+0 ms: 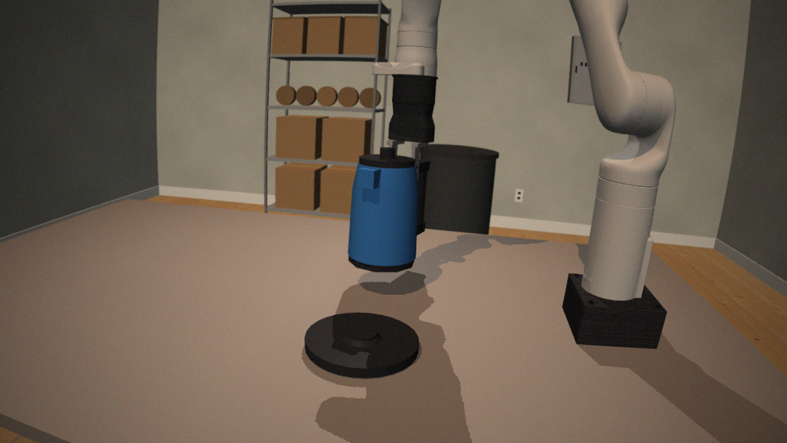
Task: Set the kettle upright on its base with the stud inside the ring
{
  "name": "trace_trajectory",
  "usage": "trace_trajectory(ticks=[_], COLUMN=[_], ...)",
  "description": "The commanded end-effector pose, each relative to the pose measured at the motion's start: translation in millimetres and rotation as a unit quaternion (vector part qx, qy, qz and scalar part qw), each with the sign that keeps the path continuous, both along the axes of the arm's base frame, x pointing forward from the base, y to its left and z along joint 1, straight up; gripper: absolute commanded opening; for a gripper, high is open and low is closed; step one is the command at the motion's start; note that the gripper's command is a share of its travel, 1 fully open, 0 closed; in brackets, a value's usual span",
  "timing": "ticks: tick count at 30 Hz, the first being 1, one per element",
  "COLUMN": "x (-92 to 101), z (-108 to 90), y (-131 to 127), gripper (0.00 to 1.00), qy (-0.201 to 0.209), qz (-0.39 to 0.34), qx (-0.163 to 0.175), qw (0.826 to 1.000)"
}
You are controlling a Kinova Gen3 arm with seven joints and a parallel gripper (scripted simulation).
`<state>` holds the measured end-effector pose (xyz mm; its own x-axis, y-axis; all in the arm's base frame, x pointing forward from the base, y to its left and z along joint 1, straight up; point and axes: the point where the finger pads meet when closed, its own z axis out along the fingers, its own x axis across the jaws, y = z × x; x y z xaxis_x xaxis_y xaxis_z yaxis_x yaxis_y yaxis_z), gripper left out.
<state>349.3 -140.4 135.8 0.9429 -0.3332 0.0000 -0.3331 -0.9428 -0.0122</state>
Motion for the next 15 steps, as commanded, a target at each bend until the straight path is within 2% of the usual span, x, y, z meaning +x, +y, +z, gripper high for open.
trace_trajectory(ticks=[1,15], x=[0.1,-1.7], z=[1.2,1.5], y=[6.5,50.4], gripper=[0.00,0.00], qy=[0.000,0.000], qz=[0.006,0.006], qx=[-0.003,-0.003], qw=[1.000,1.000])
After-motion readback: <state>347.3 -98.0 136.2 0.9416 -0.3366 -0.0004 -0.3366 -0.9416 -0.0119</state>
